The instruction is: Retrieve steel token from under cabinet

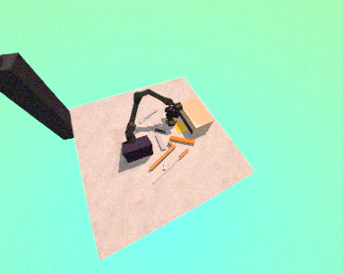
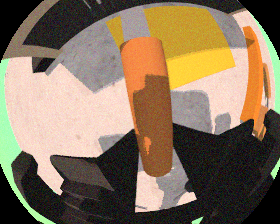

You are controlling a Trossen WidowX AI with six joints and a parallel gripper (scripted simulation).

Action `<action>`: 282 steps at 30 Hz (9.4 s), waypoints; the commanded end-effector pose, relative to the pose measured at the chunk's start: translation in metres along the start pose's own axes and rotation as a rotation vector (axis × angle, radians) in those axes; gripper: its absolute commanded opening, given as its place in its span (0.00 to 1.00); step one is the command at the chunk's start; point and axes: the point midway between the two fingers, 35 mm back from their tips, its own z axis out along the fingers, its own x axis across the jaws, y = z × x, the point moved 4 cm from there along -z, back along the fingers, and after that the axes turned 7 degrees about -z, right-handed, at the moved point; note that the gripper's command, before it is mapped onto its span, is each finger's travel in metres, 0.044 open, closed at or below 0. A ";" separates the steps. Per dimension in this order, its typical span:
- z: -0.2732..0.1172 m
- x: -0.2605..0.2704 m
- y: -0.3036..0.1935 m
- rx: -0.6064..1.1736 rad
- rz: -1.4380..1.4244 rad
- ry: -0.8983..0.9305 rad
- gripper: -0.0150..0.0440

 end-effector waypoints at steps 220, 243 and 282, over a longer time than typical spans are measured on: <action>0.001 -0.003 -0.166 0.004 -0.101 -0.006 0.64; 0.001 -0.003 -0.166 0.004 -0.101 -0.006 0.25; 0.000 -0.004 -0.123 0.004 -0.114 -0.007 0.25</action>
